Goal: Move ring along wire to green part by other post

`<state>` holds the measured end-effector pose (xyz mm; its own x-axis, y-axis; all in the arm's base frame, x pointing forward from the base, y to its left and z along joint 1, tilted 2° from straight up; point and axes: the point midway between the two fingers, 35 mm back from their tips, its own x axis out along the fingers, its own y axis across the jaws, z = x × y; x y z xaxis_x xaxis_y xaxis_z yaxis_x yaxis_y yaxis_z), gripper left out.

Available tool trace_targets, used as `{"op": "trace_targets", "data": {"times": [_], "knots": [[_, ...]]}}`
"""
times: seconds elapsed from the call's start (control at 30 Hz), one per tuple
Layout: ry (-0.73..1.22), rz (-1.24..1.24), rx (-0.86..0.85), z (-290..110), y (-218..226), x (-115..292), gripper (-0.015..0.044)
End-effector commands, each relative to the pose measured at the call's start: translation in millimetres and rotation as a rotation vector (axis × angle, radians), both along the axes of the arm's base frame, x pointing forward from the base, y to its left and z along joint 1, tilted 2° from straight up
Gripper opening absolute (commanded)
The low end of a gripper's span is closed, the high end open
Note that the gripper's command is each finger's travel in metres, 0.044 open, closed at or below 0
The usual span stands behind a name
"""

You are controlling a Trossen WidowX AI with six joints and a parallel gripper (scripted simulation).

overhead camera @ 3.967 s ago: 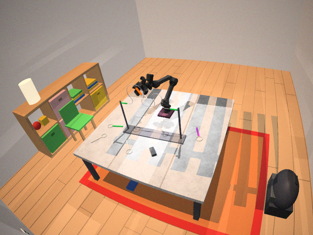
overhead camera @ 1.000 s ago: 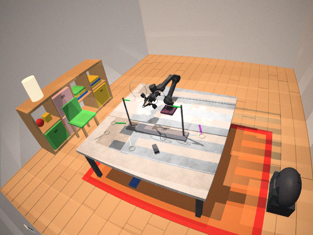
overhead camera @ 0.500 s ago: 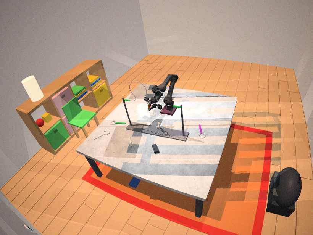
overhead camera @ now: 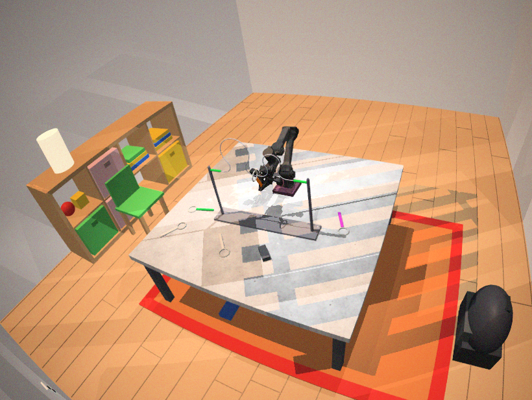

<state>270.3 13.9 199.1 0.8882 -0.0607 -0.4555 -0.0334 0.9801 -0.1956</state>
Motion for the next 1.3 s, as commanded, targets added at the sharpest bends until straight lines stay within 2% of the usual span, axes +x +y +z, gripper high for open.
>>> {"op": "trace_targets", "data": {"times": [0.0, 0.8, 1.27], "knots": [[0.001, -0.003, 0.042, 1, 8, -1, -0.0150], [0.014, -0.001, 0.141, -1, 43, -6, -0.0150], [0.035, 0.002, 0.294, 1, 74, -11, -0.0150]]}}
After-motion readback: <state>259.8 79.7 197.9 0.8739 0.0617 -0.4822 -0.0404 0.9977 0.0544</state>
